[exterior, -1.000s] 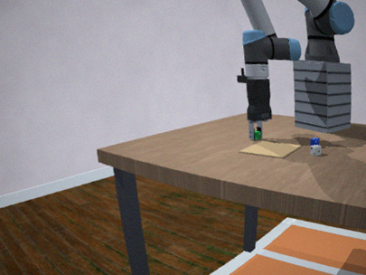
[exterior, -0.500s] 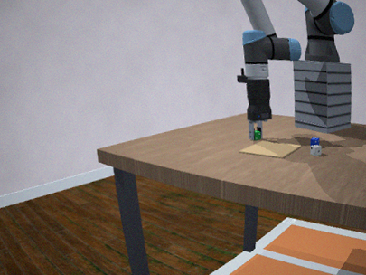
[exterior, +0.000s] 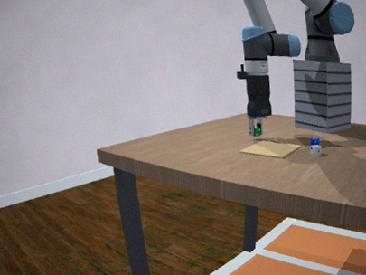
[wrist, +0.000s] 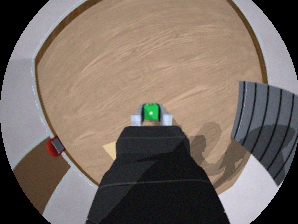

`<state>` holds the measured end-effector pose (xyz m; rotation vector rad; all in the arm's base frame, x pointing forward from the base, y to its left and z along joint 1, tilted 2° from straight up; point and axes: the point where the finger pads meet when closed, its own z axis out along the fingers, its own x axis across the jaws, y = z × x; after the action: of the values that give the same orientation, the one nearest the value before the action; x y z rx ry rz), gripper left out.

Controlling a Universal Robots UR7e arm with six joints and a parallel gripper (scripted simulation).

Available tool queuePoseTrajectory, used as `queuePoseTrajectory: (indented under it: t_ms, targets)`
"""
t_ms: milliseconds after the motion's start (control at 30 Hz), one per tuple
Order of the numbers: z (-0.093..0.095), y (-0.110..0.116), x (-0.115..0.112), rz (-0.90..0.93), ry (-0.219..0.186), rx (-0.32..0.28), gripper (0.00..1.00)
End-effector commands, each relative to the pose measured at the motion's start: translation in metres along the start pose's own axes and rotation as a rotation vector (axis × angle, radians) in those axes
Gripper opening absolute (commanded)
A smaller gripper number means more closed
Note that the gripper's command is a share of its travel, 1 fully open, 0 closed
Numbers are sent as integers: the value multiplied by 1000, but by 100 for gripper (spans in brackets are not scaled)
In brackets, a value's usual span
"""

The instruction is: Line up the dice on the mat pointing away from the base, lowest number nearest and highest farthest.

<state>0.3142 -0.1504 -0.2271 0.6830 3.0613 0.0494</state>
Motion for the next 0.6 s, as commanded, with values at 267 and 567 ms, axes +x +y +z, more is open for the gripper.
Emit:
queuePoseTrajectory:
  t_ms: [267, 567]
  targets:
    - [-42, 0, 1, 1, 0, -1, 49]
    - [-67, 0, 1, 1, 0, -1, 49]
